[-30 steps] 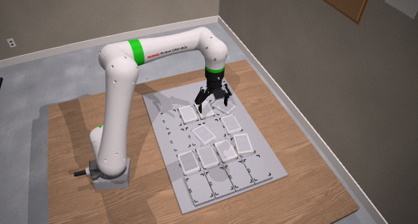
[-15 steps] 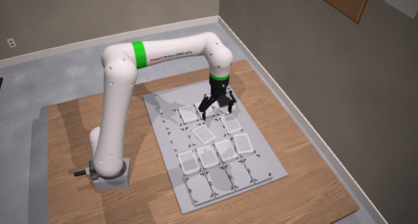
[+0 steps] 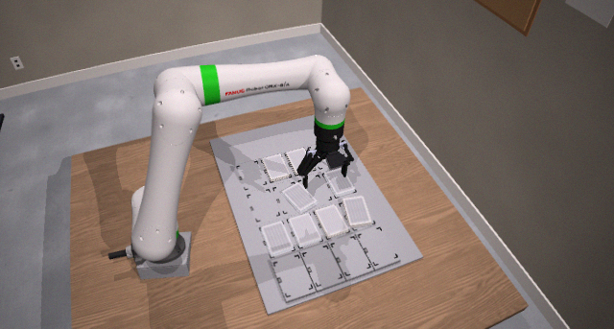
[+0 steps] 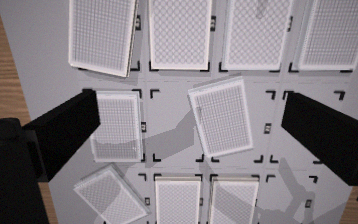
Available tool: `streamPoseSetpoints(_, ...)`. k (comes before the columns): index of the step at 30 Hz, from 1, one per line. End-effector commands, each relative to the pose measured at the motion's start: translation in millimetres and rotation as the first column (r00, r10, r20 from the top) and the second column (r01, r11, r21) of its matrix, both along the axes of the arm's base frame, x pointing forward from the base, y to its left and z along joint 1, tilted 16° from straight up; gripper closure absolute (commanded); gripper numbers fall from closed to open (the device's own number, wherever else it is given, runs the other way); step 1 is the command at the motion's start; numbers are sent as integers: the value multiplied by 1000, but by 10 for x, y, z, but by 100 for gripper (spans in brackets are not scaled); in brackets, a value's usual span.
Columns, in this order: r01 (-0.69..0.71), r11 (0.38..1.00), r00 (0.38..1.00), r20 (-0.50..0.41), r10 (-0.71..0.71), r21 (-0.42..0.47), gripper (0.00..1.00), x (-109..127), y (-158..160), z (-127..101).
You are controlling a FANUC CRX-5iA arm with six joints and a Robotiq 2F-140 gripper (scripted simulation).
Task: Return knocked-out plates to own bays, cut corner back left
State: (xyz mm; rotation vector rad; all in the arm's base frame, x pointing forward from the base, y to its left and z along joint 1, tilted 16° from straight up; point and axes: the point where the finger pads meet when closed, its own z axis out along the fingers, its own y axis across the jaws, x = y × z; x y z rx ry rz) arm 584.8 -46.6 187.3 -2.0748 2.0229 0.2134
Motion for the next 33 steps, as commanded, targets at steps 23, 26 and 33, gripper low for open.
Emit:
streamPoseSetpoints(23, 0, 1000, 1000, 2, 0, -1, 0, 34, -833, -218)
streamPoseSetpoints(26, 0, 1000, 1000, 2, 0, -1, 0, 38, -948, -250)
streamPoseSetpoints(33, 0, 1000, 1000, 2, 0, -1, 0, 47, -1218, -324)
